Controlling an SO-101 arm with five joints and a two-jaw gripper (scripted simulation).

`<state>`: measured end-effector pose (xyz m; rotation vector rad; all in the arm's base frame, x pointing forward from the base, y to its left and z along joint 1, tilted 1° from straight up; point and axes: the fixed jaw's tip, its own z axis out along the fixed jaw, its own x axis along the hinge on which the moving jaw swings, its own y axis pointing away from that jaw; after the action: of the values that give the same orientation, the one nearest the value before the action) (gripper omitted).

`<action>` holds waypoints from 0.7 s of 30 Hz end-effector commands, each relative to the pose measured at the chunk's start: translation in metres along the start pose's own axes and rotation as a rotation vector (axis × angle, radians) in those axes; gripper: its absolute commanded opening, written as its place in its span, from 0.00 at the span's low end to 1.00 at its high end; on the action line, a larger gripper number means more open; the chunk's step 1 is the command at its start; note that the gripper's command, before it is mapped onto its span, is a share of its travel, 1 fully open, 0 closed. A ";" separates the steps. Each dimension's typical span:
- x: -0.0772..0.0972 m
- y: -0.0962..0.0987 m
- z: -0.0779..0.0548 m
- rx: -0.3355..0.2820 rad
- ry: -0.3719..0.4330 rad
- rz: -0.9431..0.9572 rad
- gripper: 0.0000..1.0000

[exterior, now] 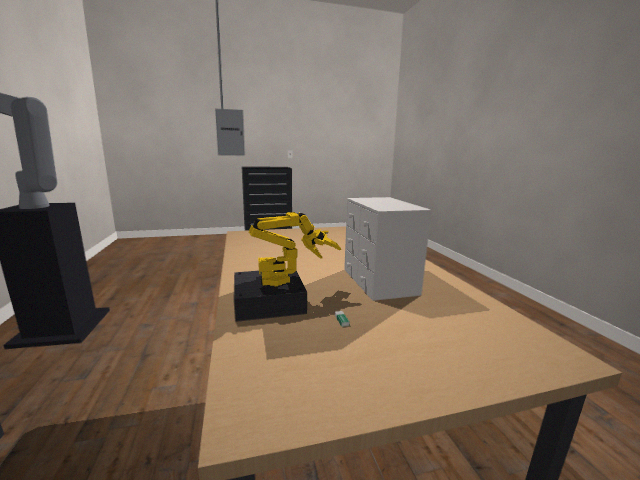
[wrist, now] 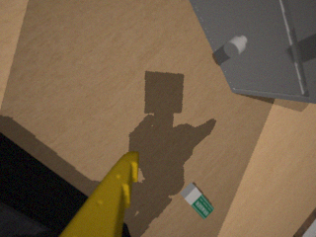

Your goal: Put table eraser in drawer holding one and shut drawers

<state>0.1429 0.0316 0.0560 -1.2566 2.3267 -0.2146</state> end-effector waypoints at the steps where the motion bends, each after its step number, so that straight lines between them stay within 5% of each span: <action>1: 0.001 0.002 0.001 -0.002 -0.006 -0.100 0.50; 21: 0.002 0.003 0.001 -0.004 -0.013 -0.553 0.50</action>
<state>0.1416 0.0305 0.0552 -1.7906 1.9894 -0.3593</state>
